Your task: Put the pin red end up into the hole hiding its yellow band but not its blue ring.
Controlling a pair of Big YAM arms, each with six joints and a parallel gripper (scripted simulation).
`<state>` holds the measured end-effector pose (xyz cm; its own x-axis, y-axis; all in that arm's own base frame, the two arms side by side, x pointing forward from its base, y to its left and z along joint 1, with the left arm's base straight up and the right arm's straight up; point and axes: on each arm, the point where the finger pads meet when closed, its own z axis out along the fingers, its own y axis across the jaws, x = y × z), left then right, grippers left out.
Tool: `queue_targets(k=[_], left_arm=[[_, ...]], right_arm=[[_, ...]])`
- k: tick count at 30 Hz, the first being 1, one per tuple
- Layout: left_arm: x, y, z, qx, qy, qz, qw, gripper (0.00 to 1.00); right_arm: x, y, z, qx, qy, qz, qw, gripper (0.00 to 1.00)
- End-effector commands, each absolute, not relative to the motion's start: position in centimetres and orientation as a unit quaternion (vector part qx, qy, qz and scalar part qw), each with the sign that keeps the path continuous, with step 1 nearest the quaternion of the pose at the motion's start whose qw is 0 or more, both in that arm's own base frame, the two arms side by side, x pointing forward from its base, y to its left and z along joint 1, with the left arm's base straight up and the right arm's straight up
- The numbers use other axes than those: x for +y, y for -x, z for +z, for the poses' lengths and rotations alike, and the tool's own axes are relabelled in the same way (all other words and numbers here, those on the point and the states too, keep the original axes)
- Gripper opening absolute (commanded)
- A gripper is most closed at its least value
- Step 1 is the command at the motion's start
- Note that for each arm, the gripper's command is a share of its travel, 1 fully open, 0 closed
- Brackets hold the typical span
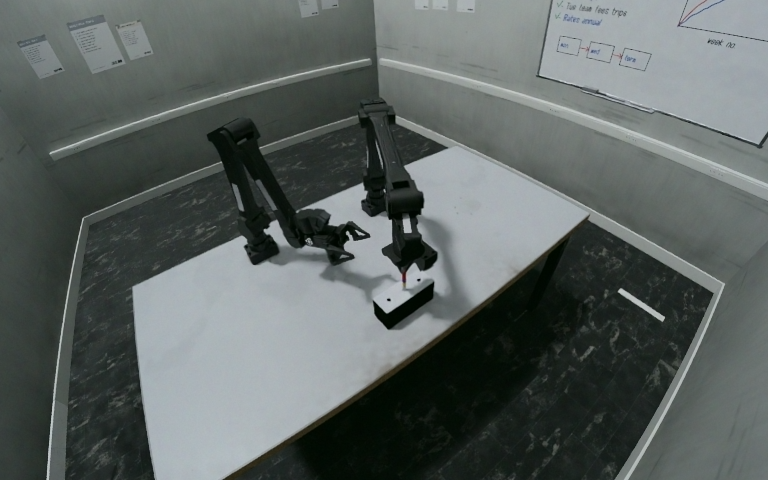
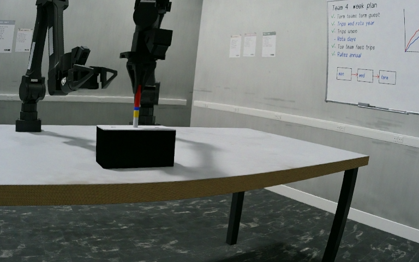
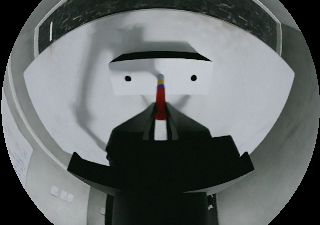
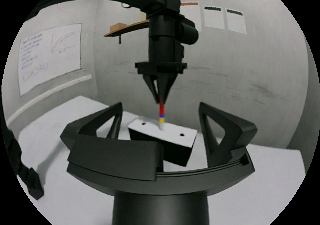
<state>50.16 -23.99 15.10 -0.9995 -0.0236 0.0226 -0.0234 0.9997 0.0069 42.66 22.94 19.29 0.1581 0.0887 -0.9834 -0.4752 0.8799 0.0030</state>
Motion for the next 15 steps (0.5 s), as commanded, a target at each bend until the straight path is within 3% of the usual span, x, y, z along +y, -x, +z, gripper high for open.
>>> queue_targets(k=[1,15], left_arm=[[-24.1,-50.6,15.9,-1.000,-0.019,0.004,-0.005,0.05],[-24.0,-50.5,14.2,-1.000,-0.020,0.003,-0.003,0.05]], right_arm=[[22.4,-43.0,20.6,0.605,0.152,0.184,0.760,1.00],[22.4,-43.0,20.6,0.605,0.152,0.184,0.760,1.00]])
